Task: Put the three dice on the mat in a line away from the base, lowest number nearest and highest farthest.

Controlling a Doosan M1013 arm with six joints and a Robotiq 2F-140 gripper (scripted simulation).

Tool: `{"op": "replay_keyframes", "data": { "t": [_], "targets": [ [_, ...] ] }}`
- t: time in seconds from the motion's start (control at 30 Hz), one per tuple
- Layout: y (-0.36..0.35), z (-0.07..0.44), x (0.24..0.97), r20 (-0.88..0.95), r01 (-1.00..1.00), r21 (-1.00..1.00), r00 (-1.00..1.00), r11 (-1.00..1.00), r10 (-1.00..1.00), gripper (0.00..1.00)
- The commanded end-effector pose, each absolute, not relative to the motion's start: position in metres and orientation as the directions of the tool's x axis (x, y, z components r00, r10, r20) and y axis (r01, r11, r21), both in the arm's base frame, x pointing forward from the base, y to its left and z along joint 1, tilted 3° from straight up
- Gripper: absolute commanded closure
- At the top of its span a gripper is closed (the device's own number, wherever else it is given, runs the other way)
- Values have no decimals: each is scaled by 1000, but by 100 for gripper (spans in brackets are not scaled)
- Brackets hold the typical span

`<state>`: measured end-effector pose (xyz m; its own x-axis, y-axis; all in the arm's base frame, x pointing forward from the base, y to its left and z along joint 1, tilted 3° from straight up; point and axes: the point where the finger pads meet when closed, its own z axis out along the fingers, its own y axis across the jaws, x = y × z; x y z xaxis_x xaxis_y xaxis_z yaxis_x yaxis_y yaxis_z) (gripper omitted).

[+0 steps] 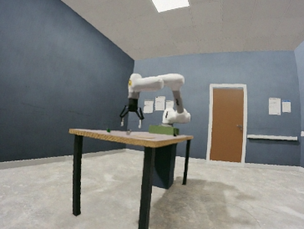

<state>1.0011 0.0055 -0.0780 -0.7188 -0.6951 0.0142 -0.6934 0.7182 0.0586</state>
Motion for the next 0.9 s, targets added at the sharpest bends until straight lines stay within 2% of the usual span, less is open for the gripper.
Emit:
{"op": "replay_keyframes", "data": {
  "t": [0.0,0.87],
  "targets": [
    [8,-76,996,12,-693,57,-719,718,-695,0],
    [50,-70,909,12,-693,57,-719,718,-695,0]
  ]
}}
